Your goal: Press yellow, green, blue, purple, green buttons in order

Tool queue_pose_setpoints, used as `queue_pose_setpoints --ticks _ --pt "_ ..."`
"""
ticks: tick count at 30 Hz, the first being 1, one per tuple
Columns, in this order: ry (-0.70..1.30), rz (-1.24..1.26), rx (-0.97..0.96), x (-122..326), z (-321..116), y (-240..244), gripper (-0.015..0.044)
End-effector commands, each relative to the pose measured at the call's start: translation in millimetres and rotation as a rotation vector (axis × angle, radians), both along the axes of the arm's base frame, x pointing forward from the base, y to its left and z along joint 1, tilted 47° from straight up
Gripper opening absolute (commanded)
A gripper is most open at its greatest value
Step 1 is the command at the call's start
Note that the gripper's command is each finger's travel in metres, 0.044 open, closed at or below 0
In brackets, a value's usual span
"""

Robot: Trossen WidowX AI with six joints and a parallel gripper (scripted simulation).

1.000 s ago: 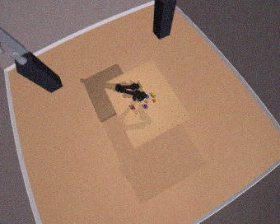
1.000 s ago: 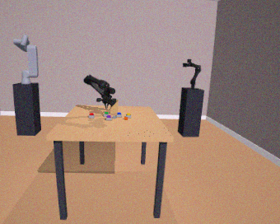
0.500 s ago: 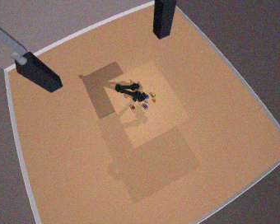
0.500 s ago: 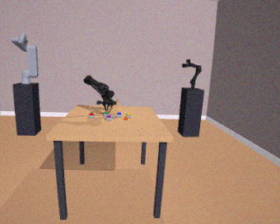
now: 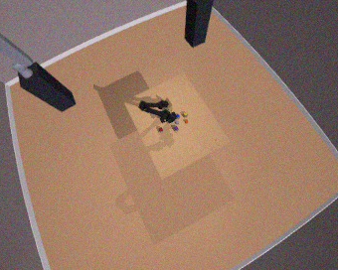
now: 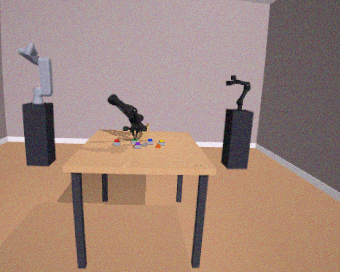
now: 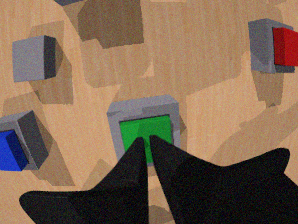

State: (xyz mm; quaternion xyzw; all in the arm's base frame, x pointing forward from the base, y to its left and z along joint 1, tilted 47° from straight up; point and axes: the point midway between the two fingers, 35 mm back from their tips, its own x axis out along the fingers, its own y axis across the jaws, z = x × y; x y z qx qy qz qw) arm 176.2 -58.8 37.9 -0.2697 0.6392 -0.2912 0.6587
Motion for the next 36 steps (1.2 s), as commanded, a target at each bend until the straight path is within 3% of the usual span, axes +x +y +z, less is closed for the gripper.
queue_pose_setpoints --ticks 1,11,17,24,31,36 --pt "0.006 0.003 -0.006 -1 0 -1 0.002" --pt "0.0 0.0 0.0 0 1 1 0.002" --pt "0.007 0.003 -0.005 -2 23 24 0.002" --pt "0.005 0.01 0.017 41 9 77 0.0204" --pt "0.005 0.011 0.028 75 -32 153 0.0387" --pt "0.004 0.008 0.024 81 -76 208 0.04"
